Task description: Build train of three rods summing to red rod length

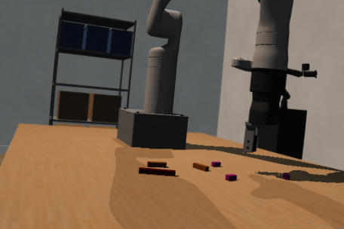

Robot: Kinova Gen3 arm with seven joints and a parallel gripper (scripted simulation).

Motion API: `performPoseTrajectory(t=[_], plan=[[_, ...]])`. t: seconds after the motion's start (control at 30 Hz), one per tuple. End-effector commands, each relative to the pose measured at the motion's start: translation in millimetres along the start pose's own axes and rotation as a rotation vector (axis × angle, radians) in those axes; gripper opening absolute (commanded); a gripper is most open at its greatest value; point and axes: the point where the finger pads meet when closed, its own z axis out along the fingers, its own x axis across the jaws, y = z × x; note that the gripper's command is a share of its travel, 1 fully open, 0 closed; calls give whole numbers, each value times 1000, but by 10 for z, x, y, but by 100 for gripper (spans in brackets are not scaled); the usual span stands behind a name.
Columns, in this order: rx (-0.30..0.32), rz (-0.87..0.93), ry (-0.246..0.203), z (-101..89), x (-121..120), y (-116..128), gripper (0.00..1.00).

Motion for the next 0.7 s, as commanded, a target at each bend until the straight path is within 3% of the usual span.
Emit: performPoseTrajectory(t=[0.0, 0.27, 0.67], plan=[[-28, 14, -15, -293, -102, 75, 24], [-28, 14, -15, -525, -99, 68, 24], [-28, 12, -16, -538, -58, 46, 24]])
